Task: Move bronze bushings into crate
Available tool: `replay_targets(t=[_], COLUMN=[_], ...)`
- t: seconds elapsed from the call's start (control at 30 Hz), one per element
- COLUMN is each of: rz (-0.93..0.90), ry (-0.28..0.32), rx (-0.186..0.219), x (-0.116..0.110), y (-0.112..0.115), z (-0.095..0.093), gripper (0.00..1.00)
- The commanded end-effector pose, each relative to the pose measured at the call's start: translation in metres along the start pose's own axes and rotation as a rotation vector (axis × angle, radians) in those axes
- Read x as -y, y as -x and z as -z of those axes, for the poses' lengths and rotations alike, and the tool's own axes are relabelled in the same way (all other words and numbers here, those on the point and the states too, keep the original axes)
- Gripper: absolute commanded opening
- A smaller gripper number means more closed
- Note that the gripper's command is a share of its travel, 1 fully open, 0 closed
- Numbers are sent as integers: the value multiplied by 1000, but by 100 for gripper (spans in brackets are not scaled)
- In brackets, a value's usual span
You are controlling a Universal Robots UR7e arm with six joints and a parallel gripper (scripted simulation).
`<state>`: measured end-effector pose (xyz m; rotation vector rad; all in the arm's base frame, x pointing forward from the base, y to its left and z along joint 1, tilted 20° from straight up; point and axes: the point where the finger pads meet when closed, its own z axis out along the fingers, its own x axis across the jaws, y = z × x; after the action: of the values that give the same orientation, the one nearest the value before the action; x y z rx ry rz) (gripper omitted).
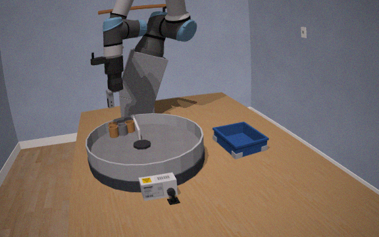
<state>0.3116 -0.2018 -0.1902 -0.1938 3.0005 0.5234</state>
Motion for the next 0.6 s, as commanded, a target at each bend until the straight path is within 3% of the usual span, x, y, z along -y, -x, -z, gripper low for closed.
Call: replay_targets(t=[0.0,0.13,0.3,0.57], rz=[0,0,0,0], ry=[-2,-2,-2,-2], rx=[1,1,1,1], x=[1,1,4,4], y=[1,1,17,17], z=[-1,-1,-28,-28], gripper=[34,34,34,34])
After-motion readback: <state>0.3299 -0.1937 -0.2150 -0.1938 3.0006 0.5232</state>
